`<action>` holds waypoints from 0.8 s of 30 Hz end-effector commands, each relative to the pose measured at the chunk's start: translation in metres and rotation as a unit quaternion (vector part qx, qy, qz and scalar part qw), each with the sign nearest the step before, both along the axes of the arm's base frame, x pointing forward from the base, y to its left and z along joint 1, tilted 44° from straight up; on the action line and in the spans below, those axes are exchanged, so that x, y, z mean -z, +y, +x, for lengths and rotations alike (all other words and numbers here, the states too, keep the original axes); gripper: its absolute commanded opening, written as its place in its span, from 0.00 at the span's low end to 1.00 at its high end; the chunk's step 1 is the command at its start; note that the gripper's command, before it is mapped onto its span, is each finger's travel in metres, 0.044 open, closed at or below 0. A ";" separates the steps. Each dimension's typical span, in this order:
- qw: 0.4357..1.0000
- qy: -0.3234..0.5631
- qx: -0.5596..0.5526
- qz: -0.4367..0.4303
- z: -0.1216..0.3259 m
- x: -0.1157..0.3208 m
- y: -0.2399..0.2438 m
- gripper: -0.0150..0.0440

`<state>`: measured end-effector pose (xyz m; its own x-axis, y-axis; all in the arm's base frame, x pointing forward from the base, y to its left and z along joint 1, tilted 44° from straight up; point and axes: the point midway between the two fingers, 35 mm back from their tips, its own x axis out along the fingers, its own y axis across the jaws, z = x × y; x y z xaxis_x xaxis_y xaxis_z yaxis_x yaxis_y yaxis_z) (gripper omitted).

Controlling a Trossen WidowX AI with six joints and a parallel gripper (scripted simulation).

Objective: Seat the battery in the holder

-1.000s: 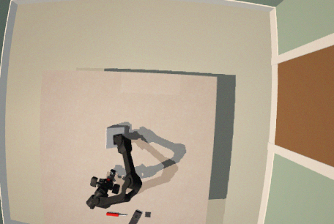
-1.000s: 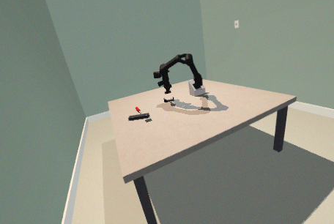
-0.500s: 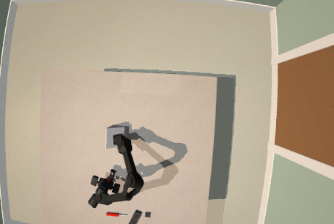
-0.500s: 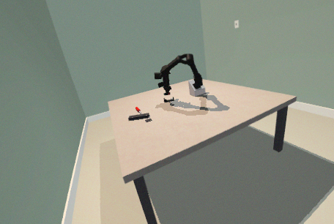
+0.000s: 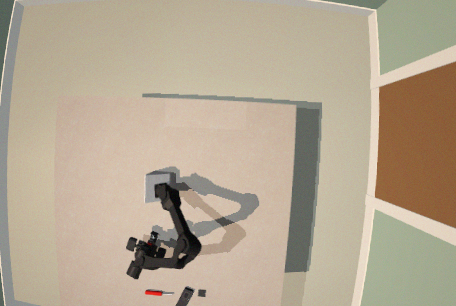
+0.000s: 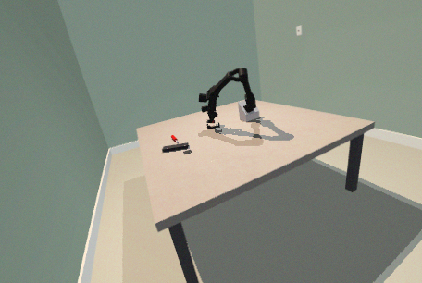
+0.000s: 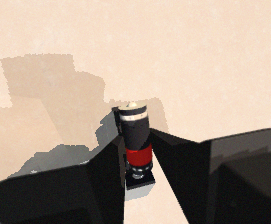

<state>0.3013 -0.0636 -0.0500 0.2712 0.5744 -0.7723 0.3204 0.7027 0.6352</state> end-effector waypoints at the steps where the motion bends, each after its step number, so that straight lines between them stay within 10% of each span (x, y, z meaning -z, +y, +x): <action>1: 1.000 -0.011 0.009 -0.004 0.001 0.001 0.004 0.40; 24: 0.997 -0.048 0.047 -0.030 -0.001 0.010 0.011 0.40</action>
